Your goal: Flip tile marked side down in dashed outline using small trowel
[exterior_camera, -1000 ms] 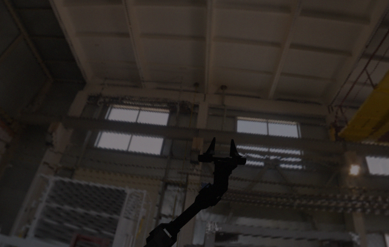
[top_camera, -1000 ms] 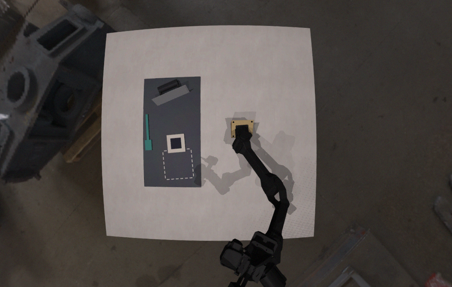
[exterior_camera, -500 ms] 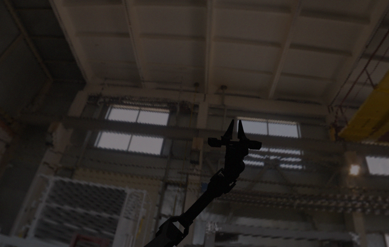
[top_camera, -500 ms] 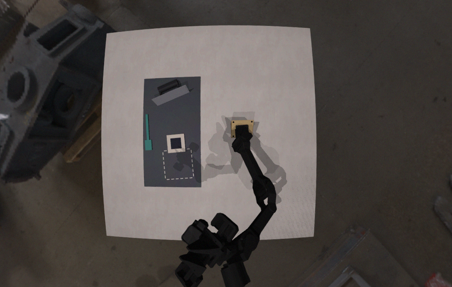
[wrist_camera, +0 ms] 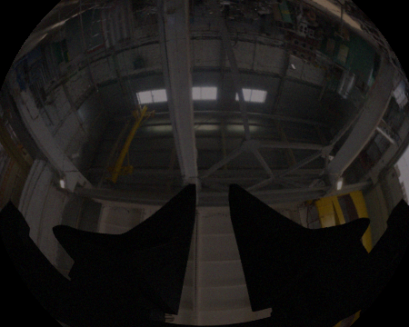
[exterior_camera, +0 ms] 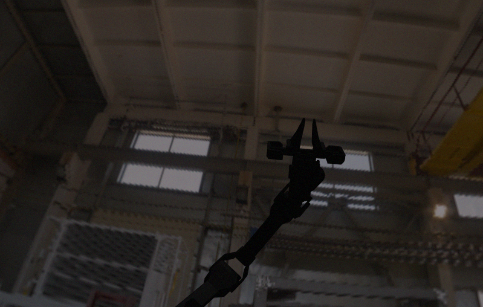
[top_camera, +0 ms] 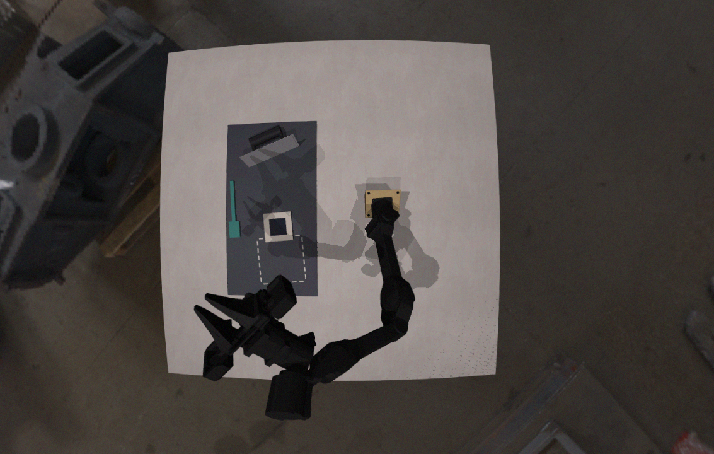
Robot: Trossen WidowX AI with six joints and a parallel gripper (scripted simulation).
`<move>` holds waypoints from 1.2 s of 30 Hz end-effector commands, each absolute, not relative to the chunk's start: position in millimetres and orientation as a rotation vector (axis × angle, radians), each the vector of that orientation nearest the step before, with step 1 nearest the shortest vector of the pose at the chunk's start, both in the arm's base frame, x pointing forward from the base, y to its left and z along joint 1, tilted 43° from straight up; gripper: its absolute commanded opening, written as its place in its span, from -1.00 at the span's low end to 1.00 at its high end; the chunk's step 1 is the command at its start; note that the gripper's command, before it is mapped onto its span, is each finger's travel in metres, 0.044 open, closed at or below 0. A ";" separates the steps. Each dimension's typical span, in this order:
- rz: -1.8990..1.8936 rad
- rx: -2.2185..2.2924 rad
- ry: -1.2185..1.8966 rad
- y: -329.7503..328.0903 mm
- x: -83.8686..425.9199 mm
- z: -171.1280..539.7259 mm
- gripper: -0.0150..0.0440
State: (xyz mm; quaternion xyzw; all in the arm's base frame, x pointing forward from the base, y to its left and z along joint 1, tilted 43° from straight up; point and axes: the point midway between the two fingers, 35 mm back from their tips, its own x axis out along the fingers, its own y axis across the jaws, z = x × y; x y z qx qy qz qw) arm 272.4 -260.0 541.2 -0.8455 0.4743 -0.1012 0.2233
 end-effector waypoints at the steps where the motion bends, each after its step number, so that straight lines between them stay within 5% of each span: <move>1: -0.136 -2.331 1.302 -278.4 296.3 509.4 -0.15; 18: 0.591 -2.197 1.183 -341.4 375.5 325.3 -0.15; 36: 1.187 -1.807 0.907 -349.2 385.3 120.9 -0.15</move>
